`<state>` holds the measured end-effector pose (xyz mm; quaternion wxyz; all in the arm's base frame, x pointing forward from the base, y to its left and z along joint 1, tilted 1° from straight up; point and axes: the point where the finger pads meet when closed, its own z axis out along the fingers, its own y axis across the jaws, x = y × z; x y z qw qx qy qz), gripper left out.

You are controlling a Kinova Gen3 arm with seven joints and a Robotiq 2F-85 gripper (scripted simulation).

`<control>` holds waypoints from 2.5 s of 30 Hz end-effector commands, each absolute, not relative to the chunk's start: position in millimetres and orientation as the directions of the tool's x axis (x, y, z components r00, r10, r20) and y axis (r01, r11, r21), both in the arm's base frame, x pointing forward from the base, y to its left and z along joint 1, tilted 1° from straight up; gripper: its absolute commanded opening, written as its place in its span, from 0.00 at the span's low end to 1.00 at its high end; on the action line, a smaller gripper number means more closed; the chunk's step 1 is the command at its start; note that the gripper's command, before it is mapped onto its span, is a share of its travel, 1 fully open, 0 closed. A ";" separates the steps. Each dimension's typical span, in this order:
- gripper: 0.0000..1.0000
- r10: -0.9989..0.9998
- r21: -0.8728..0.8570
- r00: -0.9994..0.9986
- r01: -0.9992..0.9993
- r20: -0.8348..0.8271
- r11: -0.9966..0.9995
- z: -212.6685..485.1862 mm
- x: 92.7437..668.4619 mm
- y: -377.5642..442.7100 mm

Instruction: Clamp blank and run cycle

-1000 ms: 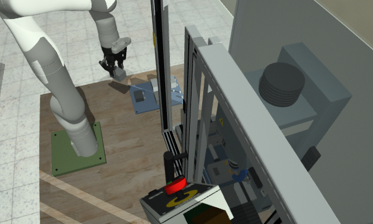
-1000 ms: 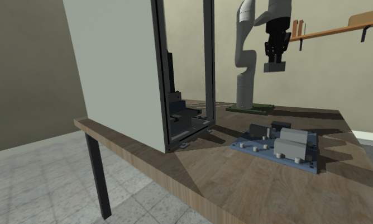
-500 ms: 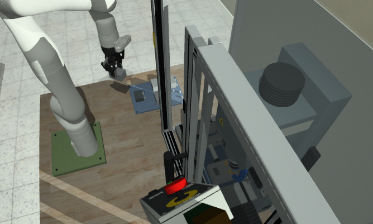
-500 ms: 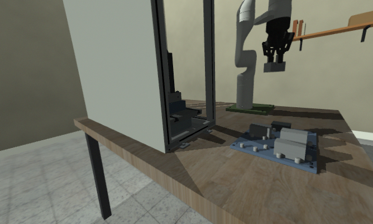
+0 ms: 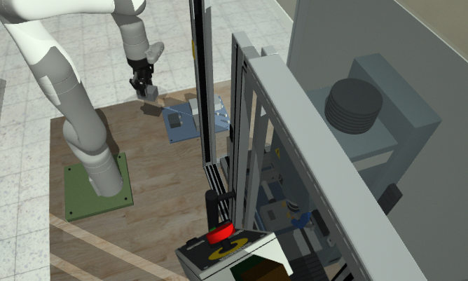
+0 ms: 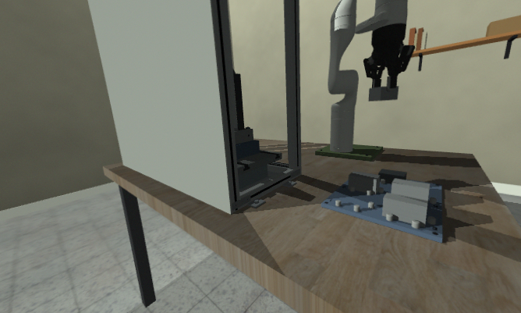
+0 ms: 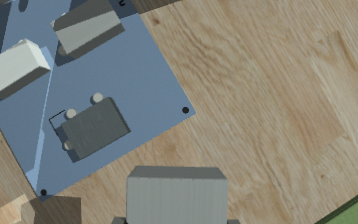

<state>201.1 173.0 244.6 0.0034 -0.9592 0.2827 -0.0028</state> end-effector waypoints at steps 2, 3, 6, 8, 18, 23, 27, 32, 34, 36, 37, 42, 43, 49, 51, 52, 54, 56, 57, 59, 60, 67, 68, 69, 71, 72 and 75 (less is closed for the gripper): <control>0.10 -0.439 -0.013 0.899 -0.439 -0.002 -0.899 245.0 201.3 172.0; 0.10 -0.439 -0.013 0.899 -0.439 -0.002 -0.899 245.0 201.3 172.0; 0.10 -0.439 -0.013 0.899 -0.439 -0.002 -0.899 245.0 201.3 172.0; 0.10 -0.439 -0.013 0.899 -0.439 -0.002 -0.899 245.0 201.3 172.0; 0.10 -0.219 -0.011 0.976 -0.219 0.003 -0.976 244.9 202.6 172.0; 0.10 -0.219 -0.011 0.976 -0.219 0.003 -0.976 244.9 202.6 172.0; 0.10 -0.219 -0.011 0.976 -0.219 0.003 -0.976 244.9 202.6 172.0; 0.10 -0.079 -0.008 0.997 -0.079 0.008 -0.997 244.9 202.5 172.1; 0.10 0.013 -0.008 1.000 0.013 0.008 -1.000 244.9 202.6 172.0; 0.10 0.013 -0.008 1.000 0.013 0.008 -1.000 244.9 202.6 172.0; 0.10 0.013 -0.008 1.000 0.013 0.008 -1.000 244.9 202.6 172.0; 0.10 0.013 -0.008 1.000 0.013 0.008 -1.000 244.9 202.6 172.0; 0.10 0.013 -0.008 1.000 0.013 0.008 -1.000 244.9 202.6 172.0; 0.10 0.153 -0.004 0.988 0.153 0.010 -0.988 244.9 202.5 172.1; 0.10 0.244 -0.005 0.970 0.244 0.010 -0.970 244.9 202.5 172.0; 0.10 0.244 -0.005 0.970 0.244 0.010 -0.970 244.9 202.5 172.0; 0.10 0.244 -0.005 0.970 0.244 0.010 -0.970 244.9 202.5 172.0; 0.10 0.244 -0.005 0.970 0.244 0.010 -0.970 244.9 202.5 172.0; 0.10 0.244 -0.005 0.970 0.244 0.010 -0.970 244.9 202.5 172.0; 0.10 0.244 -0.005 0.970 0.244 0.010 -0.970 244.9 202.5 172.0; 0.10 0.244 -0.005 0.970 0.244 0.010 -0.970 244.9 202.5 172.0; 0.10 0.420 -0.003 0.907 0.420 0.011 -0.908 244.9 202.5 172.1; 0.10 0.461 -0.004 0.887 0.461 0.011 -0.887 244.9 202.5 172.0; 0.10 0.461 -0.004 0.887 0.461 0.011 -0.887 244.9 202.5 172.0; 0.10 0.461 -0.004 0.887 0.461 0.011 -0.887 244.9 202.5 172.0; 0.10 0.461 -0.004 0.887 0.461 0.011 -0.887 244.9 202.5 172.0; 0.10 0.461 -0.004 0.887 0.461 0.011 -0.887 244.9 202.5 172.0</control>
